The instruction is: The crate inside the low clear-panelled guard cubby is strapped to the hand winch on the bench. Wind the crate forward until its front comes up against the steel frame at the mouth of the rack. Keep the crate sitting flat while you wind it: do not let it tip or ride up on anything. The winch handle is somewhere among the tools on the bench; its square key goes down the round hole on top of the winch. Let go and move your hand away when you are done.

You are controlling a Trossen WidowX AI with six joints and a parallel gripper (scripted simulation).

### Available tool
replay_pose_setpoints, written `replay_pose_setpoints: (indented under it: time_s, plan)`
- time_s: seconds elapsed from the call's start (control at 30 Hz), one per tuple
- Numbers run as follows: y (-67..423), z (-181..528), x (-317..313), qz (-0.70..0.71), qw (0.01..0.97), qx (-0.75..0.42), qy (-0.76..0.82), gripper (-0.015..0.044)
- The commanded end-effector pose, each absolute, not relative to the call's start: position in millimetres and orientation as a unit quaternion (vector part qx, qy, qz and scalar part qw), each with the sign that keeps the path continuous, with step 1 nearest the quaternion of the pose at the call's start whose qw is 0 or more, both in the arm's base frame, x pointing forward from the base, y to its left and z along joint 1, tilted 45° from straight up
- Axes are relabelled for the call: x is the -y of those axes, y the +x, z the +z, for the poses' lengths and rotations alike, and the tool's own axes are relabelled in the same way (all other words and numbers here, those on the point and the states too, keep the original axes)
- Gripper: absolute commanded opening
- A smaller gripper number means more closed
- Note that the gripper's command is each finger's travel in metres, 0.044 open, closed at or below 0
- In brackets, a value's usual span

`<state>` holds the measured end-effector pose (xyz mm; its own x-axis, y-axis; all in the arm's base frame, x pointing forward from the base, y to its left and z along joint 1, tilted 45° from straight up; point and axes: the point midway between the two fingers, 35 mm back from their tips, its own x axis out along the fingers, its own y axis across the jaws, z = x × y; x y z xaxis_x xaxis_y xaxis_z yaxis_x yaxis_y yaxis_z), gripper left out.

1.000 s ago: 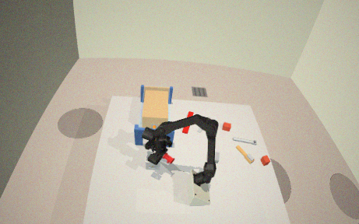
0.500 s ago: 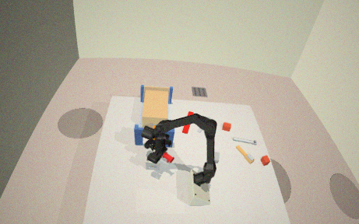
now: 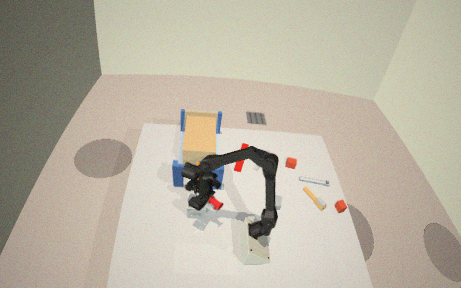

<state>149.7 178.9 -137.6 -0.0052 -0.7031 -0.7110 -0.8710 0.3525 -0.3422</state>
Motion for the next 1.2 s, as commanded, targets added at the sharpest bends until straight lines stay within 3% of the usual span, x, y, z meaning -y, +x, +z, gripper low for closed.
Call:
replay_pose_setpoints:
  time_s: [0.0, 0.43, 1.17]
  plan:
    - [149, -139, -178, 0.088, 0.438, -0.704, -0.552, 0.0000]
    - [144, -143, -180, 0.037, 0.482, -0.709, -0.513, 0.0000]
    - [145, -150, -172, 0.045, 0.475, -0.709, -0.519, 0.0000]
